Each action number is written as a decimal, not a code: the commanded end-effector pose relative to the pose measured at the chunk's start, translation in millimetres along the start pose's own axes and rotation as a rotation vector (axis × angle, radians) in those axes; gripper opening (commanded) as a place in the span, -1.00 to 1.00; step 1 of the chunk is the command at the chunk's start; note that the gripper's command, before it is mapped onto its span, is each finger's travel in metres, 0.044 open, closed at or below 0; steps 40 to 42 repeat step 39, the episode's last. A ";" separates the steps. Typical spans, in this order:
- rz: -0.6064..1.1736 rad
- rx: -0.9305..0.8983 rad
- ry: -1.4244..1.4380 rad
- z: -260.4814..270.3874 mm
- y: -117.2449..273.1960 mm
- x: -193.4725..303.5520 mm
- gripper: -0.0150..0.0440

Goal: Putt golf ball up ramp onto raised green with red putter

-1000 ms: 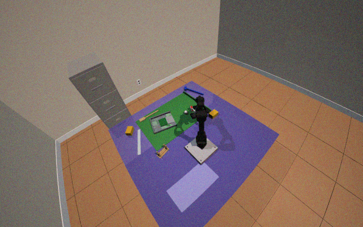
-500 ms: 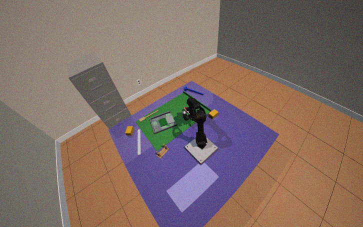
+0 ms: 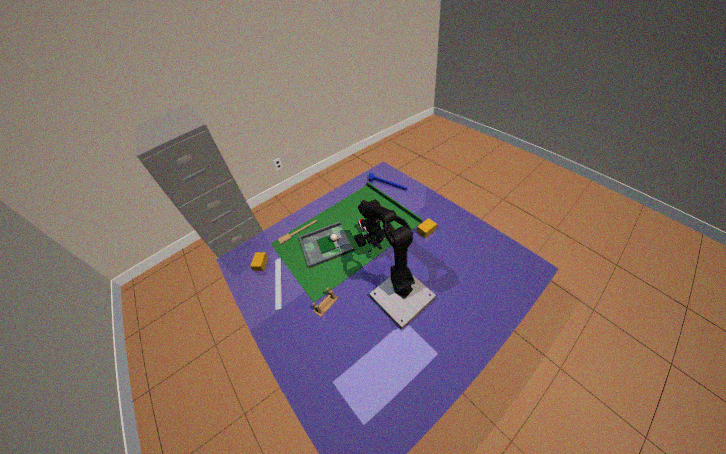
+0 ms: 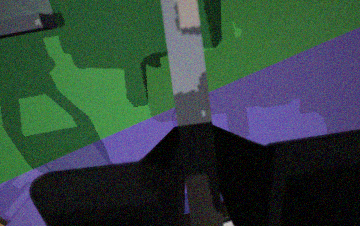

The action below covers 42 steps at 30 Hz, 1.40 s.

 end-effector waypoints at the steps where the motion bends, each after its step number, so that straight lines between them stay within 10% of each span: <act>1: -0.030 0.008 -0.001 0.7 26.5 -3.5 -0.49; 42: -0.020 0.004 0.001 1.5 40.4 -1.1 -0.49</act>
Point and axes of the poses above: the point midway between the two fingers, 35 mm back from their tips, its own y axis back along the fingers, its own z axis across the jaws, x = y × z, the point moved 5 cm from there along y, back along the fingers, and after that the axes turned 13 degrees about y, right-handed, at the moved point
